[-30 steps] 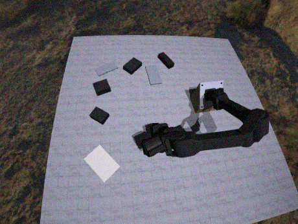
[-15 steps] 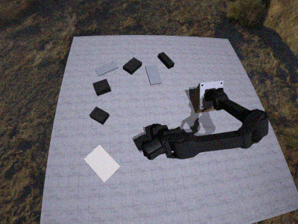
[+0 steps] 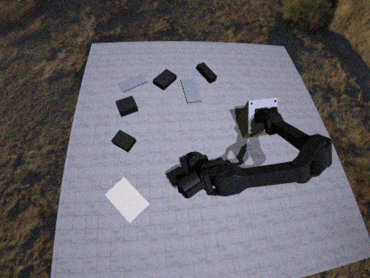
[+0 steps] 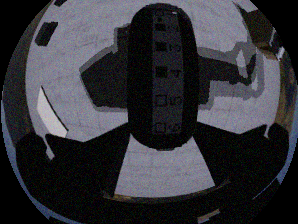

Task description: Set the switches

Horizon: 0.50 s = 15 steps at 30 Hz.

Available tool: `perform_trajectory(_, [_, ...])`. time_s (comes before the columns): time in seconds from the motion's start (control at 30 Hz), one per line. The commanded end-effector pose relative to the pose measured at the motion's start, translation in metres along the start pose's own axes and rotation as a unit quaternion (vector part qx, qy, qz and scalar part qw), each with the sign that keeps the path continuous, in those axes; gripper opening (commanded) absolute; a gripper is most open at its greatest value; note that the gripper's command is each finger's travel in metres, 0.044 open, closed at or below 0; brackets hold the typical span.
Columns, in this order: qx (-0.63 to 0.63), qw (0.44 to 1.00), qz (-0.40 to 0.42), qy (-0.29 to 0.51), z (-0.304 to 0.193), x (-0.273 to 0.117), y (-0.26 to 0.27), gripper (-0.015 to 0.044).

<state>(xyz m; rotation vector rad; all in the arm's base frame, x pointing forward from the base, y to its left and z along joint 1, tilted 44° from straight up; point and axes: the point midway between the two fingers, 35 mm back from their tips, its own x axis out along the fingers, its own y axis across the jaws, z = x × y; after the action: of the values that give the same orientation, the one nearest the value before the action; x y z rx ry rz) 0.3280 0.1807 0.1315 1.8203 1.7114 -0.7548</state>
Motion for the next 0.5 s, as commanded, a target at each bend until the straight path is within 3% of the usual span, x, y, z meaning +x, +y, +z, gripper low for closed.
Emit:
perform_trajectory(0.0, [0.007,1.000,-0.001,-0.007,0.004,0.004,-0.001,0.0338])
perform_trajectory(0.47, [0.007,1.000,-0.001,-0.006,0.002,0.015,-0.001,0.0338])
